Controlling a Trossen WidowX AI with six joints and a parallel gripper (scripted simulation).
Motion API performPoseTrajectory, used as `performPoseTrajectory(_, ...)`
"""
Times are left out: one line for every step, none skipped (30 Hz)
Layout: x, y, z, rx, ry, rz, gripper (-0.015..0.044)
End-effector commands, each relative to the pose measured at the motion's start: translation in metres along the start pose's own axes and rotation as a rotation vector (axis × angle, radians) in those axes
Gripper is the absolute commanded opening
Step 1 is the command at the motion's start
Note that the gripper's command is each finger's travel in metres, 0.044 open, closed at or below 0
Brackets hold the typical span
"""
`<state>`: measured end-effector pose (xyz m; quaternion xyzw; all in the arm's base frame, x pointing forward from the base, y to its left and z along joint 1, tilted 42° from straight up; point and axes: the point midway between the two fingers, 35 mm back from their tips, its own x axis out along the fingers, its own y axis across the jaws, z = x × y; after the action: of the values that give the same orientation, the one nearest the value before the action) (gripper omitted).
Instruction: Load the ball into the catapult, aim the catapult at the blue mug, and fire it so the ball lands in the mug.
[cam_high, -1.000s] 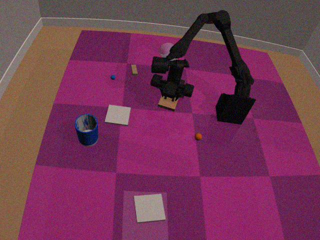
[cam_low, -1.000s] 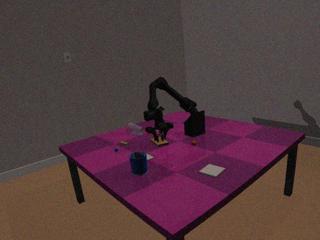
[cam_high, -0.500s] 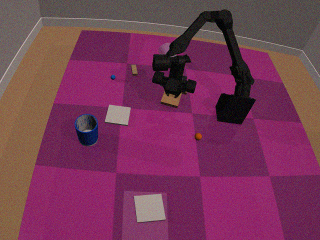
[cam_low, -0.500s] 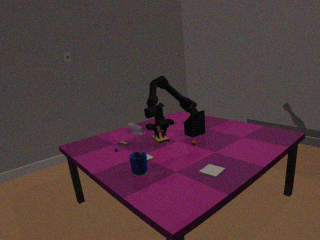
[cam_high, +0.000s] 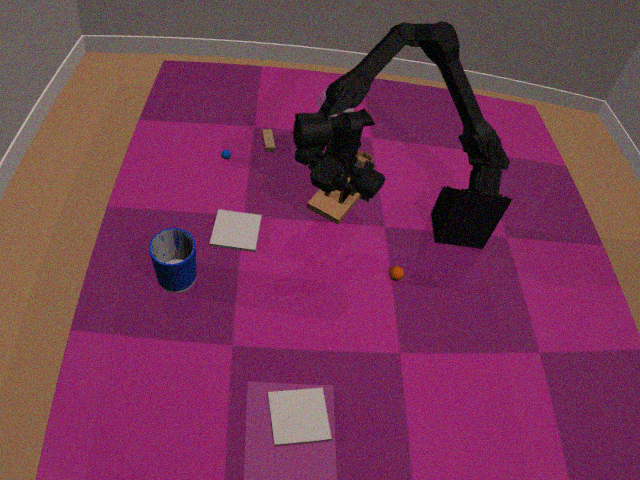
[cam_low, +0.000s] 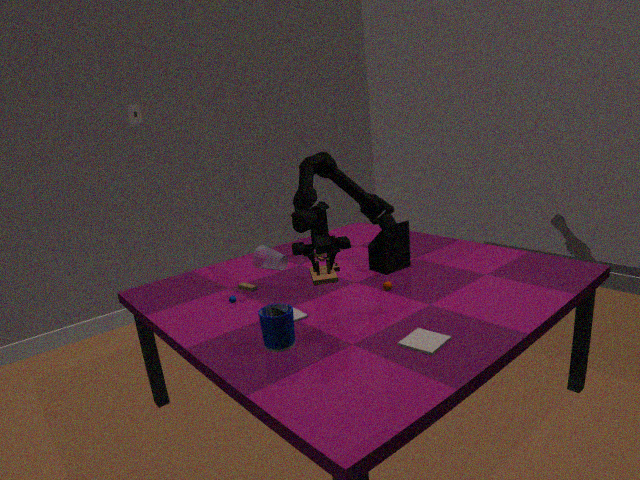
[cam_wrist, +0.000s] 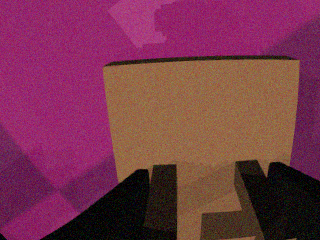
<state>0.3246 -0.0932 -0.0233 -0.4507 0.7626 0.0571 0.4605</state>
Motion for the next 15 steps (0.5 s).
performPoseTrajectory(-0.006, 0.004, 0.03, 0.151, -0.014, -0.008, 0.0)
performPoseTrajectory(-0.006, 0.005, 0.037, 0.185, -0.015, -0.007, 0.0)
performPoseTrajectory(-0.006, 0.007, 0.043, 0.219, -0.015, -0.007, 0.0)
performPoseTrajectory(-0.006, 0.008, 0.049, 0.254, -0.015, -0.007, 0.0)
performPoseTrajectory(-0.006, 0.01, 0.055, 0.288, -0.015, -0.007, 0.0)
performPoseTrajectory(-0.006, 0.012, 0.062, 0.323, -0.015, -0.007, 0.0)
performPoseTrajectory(-0.006, 0.013, 0.068, 0.357, -0.015, -0.006, 0.0)
performPoseTrajectory(-0.006, 0.015, 0.074, 0.392, -0.015, -0.006, 0.0)
performPoseTrajectory(-0.006, 0.017, 0.08, 0.426, -0.015, -0.007, 0.0)
performPoseTrajectory(-0.005, 0.019, 0.086, 0.461, -0.015, -0.007, 0.0)
performPoseTrajectory(-0.005, 0.021, 0.092, 0.496, -0.015, -0.007, 0.0)
performPoseTrajectory(-0.004, 0.023, 0.097, 0.53, -0.014, -0.007, 0.0)
performPoseTrajectory(-0.004, 0.025, 0.103, 0.565, -0.014, -0.008, 0.0)
performPoseTrajectory(-0.003, 0.027, 0.109, 0.6, -0.014, -0.008, 0.0)
performPoseTrajectory(-0.003, 0.028, 0.114, 0.634, -0.013, -0.009, 0.0)
